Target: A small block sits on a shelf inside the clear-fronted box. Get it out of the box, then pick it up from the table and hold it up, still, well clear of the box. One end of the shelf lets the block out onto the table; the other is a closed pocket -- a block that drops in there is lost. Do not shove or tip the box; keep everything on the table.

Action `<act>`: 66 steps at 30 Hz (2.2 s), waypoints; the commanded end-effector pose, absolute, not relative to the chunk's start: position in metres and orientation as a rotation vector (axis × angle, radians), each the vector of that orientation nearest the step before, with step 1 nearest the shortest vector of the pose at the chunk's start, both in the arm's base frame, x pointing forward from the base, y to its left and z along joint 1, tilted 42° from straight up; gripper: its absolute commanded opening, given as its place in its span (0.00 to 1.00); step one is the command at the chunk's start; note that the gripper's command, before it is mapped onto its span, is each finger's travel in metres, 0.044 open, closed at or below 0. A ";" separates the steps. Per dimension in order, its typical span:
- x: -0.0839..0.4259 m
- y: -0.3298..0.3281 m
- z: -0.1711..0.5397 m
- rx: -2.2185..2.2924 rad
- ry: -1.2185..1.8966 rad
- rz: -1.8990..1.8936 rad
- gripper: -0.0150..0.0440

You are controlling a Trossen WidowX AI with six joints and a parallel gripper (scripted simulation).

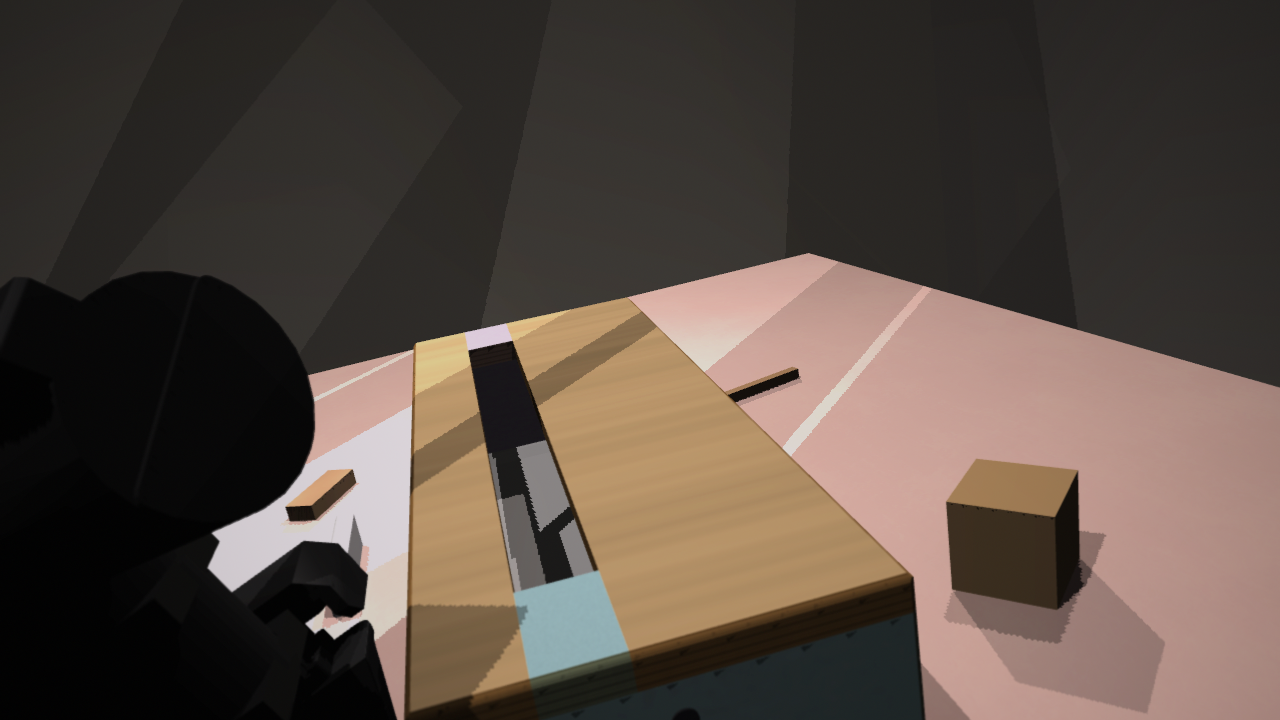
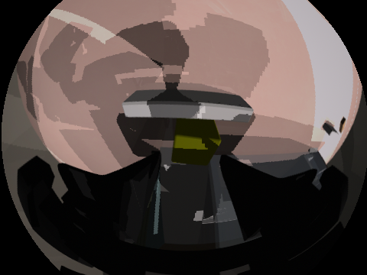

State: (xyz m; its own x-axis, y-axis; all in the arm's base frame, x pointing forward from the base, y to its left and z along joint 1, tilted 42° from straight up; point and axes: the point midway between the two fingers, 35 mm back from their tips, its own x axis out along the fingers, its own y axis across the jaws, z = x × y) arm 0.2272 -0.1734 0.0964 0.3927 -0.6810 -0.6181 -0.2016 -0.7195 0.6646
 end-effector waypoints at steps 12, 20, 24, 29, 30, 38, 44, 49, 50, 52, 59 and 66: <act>0.224 -0.182 0.084 2.158 -0.749 -1.301 0.51; 0.227 -0.180 0.087 2.158 -0.736 -1.291 0.29; 0.231 -0.172 0.096 2.161 -0.719 -1.280 0.25; 0.231 -0.163 0.105 2.164 -0.727 -1.289 0.25; 0.231 -0.160 0.108 2.164 -0.730 -1.291 0.25; 0.225 -0.140 0.131 2.164 -0.751 -1.300 0.25; 0.225 -0.137 0.130 2.048 -0.637 -1.322 0.25; 0.225 -0.133 0.130 1.880 -0.479 -1.342 0.25; 0.225 -0.132 0.130 1.846 -0.449 -1.344 0.25; 0.225 -0.130 0.130 1.777 -0.387 -1.348 0.25; 0.224 -0.125 0.129 1.535 -0.180 -1.345 0.25; 0.224 -0.119 0.129 1.287 0.017 -1.320 0.25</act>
State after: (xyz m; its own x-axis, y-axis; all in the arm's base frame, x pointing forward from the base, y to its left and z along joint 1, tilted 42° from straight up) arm 0.2225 -0.1218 0.1270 0.3492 -0.6794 -0.6454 0.6165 -0.3521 0.7043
